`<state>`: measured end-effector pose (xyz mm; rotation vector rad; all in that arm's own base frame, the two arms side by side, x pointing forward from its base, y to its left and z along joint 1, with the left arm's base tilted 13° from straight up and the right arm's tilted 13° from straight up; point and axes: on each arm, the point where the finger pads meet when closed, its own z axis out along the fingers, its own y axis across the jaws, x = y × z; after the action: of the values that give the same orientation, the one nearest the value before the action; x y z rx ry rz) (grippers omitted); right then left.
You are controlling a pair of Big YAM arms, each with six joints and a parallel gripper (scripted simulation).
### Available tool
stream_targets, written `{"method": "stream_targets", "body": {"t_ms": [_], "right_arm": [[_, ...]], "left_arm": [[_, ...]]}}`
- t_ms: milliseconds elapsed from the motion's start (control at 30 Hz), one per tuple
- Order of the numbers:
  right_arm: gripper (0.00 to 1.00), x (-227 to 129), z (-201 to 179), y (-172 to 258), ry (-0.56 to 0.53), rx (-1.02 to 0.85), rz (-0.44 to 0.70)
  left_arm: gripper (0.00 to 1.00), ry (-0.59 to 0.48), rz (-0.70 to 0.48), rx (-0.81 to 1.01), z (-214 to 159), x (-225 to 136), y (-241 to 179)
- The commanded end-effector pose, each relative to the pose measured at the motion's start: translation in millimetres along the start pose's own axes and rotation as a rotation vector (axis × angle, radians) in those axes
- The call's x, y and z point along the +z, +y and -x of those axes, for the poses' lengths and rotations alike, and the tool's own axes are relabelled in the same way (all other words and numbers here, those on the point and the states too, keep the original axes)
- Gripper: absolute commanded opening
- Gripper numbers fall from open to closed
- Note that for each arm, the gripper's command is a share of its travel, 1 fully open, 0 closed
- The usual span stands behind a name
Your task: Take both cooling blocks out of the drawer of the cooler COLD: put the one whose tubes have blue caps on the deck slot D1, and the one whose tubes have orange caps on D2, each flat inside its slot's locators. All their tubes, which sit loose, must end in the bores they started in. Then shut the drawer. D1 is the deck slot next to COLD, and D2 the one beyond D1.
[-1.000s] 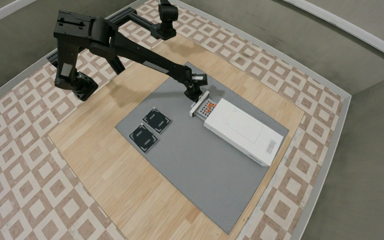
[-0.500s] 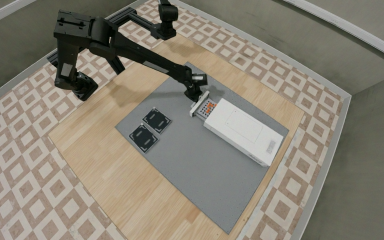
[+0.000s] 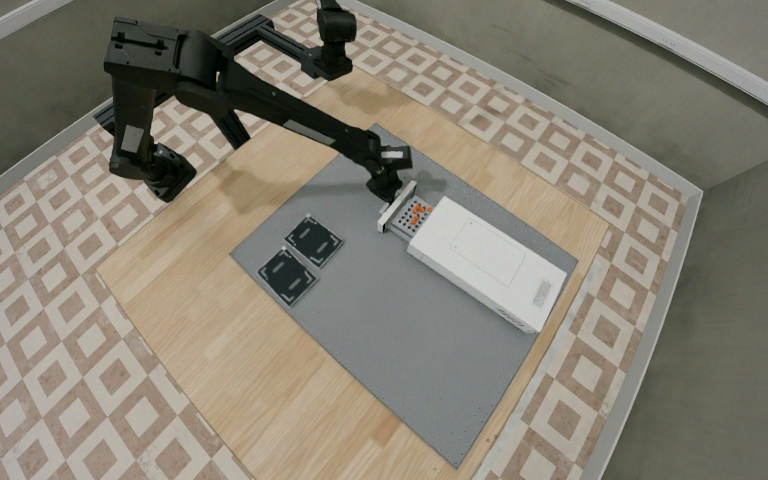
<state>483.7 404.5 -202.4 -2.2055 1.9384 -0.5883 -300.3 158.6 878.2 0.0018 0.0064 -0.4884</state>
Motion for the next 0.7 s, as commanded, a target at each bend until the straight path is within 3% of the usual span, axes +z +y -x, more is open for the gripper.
{"method": "stream_targets", "body": {"t_ms": [0,667], "right_arm": [[0.00,6.1,10.1,42.4,0.001,-0.018,0.029],[0.00,3.9,6.8,55.7,0.013,-0.026,0.044]], "left_arm": [[0.00,0.035,-0.002,-0.002,-23.5,7.9,1.1],[0.00,0.035,-0.002,-0.002,-23.5,7.9,1.1]]}}
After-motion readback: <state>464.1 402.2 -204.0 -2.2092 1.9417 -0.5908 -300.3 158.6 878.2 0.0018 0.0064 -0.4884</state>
